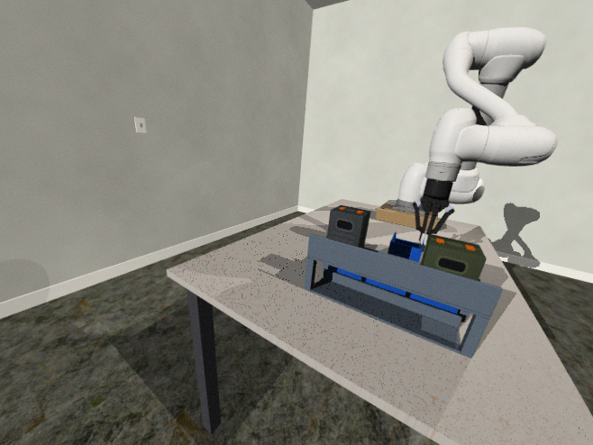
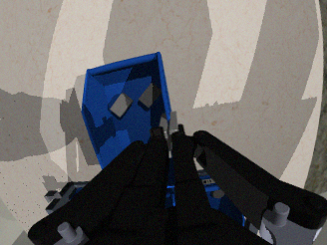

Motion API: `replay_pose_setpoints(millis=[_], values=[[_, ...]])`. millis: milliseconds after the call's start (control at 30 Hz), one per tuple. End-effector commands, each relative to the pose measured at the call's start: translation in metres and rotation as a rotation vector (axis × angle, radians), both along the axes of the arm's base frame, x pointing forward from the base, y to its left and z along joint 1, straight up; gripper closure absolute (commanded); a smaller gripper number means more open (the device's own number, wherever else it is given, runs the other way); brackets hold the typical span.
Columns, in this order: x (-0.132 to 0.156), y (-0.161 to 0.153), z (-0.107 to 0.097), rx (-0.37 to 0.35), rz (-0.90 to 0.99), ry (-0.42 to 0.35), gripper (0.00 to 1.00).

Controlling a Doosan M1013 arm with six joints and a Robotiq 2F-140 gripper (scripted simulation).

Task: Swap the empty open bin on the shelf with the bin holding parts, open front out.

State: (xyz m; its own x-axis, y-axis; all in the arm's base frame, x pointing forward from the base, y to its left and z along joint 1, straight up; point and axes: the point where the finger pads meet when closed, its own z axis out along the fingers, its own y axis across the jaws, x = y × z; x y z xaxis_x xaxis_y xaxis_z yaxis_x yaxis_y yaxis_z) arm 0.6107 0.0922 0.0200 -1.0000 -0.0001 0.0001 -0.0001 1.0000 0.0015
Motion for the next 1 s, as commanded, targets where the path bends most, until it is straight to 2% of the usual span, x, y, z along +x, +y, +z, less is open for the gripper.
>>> replay_pose_setpoints(millis=[0, 967], values=[[0.0000, 0.0000, 0.0001, 0.000, 0.000, 0.000, 0.90], [0.0000, 0.0001, -0.0071, 0.000, 0.000, 0.000, 0.90]])
